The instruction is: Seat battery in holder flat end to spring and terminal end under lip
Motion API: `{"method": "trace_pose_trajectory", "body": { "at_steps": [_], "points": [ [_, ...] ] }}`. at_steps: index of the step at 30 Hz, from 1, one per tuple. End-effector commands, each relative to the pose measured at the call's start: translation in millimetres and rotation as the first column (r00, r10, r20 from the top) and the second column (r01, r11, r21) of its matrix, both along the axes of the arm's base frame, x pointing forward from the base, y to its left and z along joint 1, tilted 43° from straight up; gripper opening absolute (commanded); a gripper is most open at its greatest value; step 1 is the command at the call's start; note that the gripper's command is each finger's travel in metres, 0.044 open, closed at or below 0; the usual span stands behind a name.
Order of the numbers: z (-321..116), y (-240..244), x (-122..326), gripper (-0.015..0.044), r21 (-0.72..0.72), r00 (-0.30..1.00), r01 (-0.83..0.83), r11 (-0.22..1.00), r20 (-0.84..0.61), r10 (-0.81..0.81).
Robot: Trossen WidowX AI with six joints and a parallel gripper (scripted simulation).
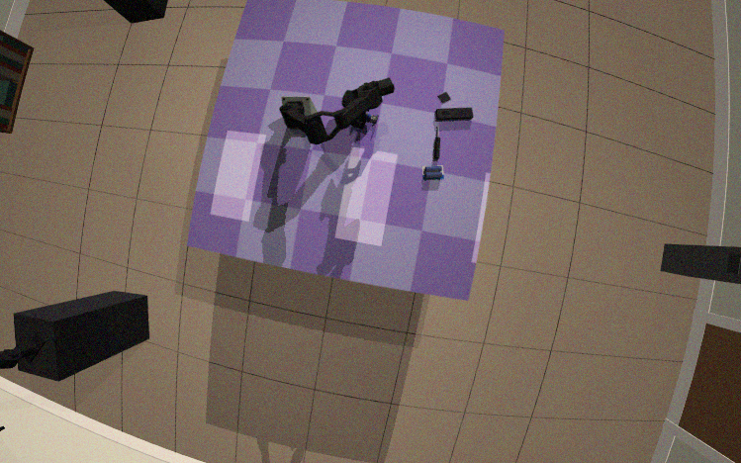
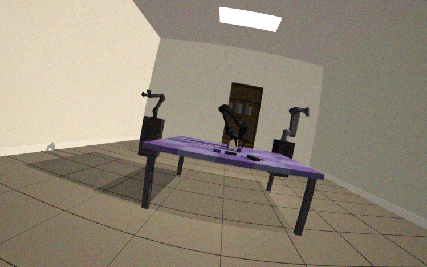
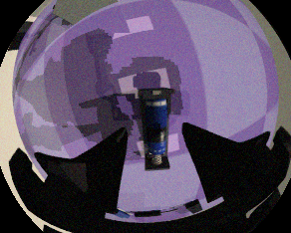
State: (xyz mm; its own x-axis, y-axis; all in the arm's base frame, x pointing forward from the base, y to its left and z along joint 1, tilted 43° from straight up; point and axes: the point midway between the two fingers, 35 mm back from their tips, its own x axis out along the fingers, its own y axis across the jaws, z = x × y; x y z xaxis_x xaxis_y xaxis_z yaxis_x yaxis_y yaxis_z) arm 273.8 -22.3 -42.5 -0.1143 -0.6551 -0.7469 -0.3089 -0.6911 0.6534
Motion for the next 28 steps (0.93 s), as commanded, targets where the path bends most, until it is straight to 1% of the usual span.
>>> {"method": "trace_pose_trajectory", "body": {
  "at_steps": [1, 4, 5, 28],
  "points": [
    [30.8, 30.3, 5.8, 0.0357, 0.011, 1.0, -0.007, 1.0, 0.025, 0.007],
    [43.7, 41.0, 4.3, 0.0435, 0.011, 1.0, -0.006, 1.0, 0.026, 0.006],
    [43.0, 41.7, 4.2, 0.044, 0.011, 1.0, -0.006, 1.0, 0.026, 0.006],
    [43.0, 41.7, 4.2, 0.044, 0.011, 1.0, -0.006, 1.0, 0.026, 0.006]
  ]
}}
